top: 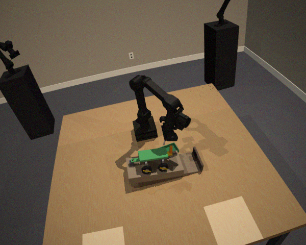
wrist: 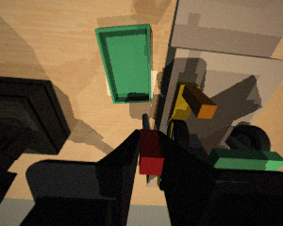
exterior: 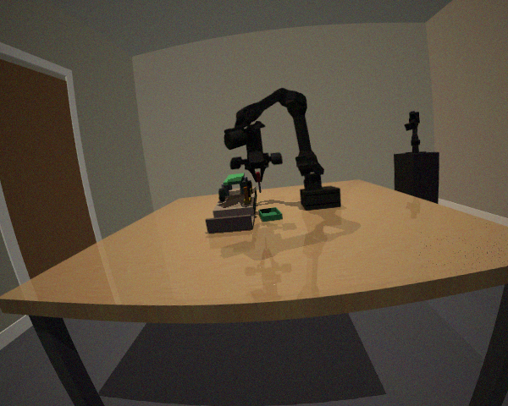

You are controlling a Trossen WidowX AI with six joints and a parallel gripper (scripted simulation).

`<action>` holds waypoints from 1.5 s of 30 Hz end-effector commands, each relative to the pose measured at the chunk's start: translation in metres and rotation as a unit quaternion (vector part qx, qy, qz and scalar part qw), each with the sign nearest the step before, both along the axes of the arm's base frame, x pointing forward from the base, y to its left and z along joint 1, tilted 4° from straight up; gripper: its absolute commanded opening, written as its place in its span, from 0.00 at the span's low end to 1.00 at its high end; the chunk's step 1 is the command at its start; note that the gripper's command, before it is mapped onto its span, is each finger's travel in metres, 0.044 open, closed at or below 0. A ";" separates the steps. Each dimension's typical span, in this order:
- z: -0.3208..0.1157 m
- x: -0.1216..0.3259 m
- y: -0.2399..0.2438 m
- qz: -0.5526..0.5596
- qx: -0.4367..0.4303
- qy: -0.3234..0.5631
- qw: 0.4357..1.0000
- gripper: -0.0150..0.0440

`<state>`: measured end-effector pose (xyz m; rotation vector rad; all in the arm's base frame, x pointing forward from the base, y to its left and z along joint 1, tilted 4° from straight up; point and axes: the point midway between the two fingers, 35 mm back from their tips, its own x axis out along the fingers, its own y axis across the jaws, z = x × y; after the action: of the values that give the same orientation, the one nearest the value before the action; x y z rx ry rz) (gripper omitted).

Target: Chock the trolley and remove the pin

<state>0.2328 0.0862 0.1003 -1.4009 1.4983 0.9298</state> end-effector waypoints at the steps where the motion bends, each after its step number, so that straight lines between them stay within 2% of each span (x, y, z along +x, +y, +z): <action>1: -0.002 0.000 0.011 -0.002 0.003 0.000 1.000 0.25; 7: -0.002 0.000 0.012 0.017 0.006 0.005 1.000 0.25; 22: -0.001 -0.001 0.009 0.242 0.038 0.056 0.968 0.25; 34: -0.001 -0.002 0.007 0.416 0.052 0.088 0.904 0.25; 45: -0.001 -0.002 0.005 0.554 0.070 0.123 0.820 0.25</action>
<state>0.2310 0.0907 0.0996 -2.0811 0.6802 1.8763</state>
